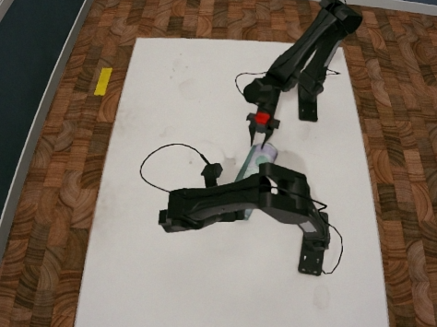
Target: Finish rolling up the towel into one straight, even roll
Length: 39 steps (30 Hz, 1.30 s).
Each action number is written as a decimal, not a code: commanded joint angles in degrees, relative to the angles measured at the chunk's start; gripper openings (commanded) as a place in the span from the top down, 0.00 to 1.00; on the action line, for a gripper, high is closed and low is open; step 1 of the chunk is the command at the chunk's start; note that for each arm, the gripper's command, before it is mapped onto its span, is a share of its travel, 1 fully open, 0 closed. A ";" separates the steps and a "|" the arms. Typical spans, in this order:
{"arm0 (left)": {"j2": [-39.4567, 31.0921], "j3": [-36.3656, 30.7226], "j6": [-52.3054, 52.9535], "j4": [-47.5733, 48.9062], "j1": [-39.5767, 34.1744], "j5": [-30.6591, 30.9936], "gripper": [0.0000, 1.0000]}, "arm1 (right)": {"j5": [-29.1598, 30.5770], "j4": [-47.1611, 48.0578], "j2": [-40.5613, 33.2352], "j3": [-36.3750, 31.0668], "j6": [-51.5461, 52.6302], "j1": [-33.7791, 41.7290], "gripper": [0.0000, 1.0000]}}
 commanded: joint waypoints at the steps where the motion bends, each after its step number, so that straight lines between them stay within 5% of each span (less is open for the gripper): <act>1: -0.94 1.52 -0.22 -0.70 0.16 0.08 0.15 | 0.19 2.71 0.81 -0.81 0.35 0.49 0.68; 39: -0.94 1.52 -0.22 -0.70 0.16 0.08 0.15 | 0.17 -6.39 -2.89 4.65 0.36 0.28 0.68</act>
